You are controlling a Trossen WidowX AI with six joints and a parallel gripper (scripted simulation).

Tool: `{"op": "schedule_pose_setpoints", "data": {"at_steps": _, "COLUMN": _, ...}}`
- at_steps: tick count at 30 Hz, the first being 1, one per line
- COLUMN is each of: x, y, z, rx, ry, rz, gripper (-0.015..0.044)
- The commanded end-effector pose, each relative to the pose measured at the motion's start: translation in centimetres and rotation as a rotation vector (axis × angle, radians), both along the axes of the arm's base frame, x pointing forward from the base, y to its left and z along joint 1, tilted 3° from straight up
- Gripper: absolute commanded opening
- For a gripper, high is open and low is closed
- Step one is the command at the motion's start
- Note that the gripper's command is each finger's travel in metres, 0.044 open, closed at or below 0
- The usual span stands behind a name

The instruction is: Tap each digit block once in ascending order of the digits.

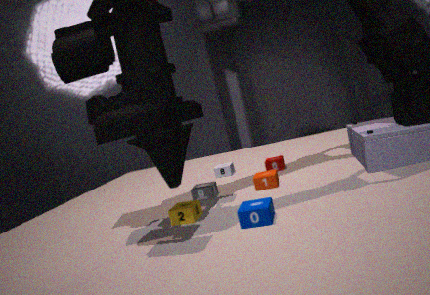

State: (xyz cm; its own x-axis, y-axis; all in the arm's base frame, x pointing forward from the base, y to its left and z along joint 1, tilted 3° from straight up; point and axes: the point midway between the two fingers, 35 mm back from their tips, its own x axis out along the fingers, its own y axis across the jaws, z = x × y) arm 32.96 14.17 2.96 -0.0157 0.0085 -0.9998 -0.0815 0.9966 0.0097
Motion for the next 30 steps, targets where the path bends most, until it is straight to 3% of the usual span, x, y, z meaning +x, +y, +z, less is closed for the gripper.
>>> {"op": "schedule_pose_setpoints", "data": {"at_steps": 1, "x": 0.4, "y": 0.1, "z": 3.8, "rx": 0.003, "ry": -0.002, "rz": -0.005, "gripper": 0.002}}
{"op": "schedule_pose_setpoints", "data": {"at_steps": 4, "x": 0.2, "y": 0.0, "z": 7.6, "rx": 0.003, "ry": -0.001, "rz": -0.005, "gripper": 0.002}}
{"op": "schedule_pose_setpoints", "data": {"at_steps": 11, "x": 0.2, "y": -0.4, "z": 7.9, "rx": 0.003, "ry": -0.002, "rz": -0.005, "gripper": 0.002}}
{"op": "schedule_pose_setpoints", "data": {"at_steps": 18, "x": -1.6, "y": -10.8, "z": 8.3, "rx": -0.007, "ry": -0.003, "rz": -0.005, "gripper": 0.002}}
{"op": "schedule_pose_setpoints", "data": {"at_steps": 24, "x": -6.2, "y": -18.9, "z": 8.1, "rx": -0.014, "ry": 0.002, "rz": -0.006, "gripper": 0.002}}
{"op": "schedule_pose_setpoints", "data": {"at_steps": 30, "x": -8.1, "y": -20.9, "z": 7.8, "rx": -0.016, "ry": 0.005, "rz": -0.006, "gripper": 0.002}}
